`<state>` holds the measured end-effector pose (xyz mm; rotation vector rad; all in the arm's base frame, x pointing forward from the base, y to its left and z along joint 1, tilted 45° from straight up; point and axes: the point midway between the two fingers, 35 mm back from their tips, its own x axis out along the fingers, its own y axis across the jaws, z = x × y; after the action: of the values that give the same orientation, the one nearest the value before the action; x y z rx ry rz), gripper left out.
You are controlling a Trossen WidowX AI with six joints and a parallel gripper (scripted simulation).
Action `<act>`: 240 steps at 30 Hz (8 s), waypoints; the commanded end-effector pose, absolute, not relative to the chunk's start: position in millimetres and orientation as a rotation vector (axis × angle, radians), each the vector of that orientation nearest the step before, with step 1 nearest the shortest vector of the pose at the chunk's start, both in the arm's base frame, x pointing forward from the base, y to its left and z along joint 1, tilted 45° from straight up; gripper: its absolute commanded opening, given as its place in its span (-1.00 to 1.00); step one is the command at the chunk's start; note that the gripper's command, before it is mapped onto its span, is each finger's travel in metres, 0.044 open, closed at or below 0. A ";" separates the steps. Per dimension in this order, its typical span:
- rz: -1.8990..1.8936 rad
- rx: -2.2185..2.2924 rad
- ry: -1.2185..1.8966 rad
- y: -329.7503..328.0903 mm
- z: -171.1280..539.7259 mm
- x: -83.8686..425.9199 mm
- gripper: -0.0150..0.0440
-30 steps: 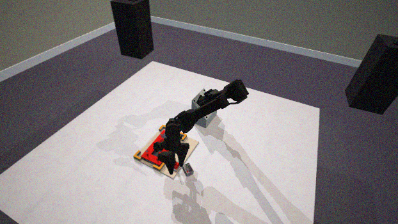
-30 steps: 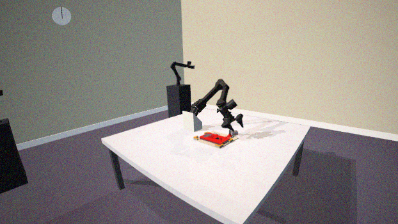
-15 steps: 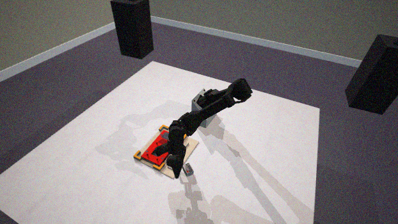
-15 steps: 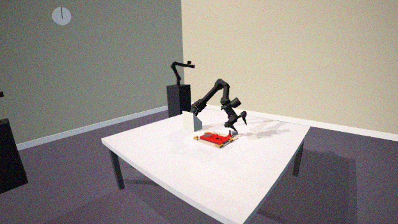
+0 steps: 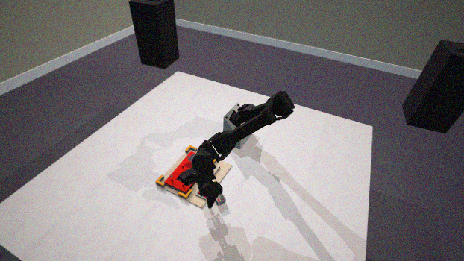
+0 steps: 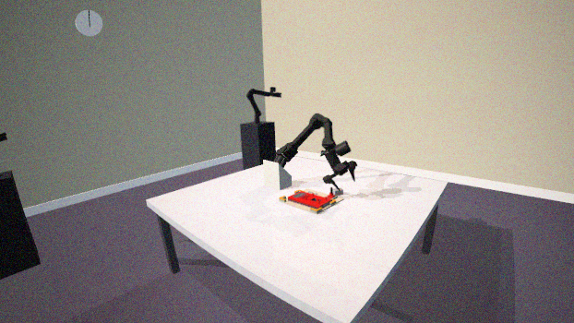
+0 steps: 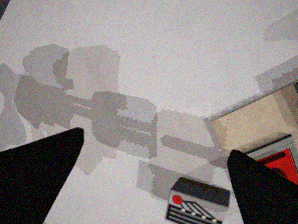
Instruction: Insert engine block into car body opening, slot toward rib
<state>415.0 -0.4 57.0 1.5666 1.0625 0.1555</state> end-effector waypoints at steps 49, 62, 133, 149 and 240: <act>1.001 -0.050 0.976 3.0 92.1 357.7 1.00; 1.017 -0.067 0.970 27.7 69.4 364.9 1.00; 1.012 -0.073 0.976 7.5 88.3 365.8 -0.49; 1.015 -0.070 0.973 -24.8 125.7 352.3 -0.49; 0.488 0.686 1.355 -98.5 -53.8 333.2 0.05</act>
<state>333.2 -97.8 -52.7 0.6964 1.3575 0.4834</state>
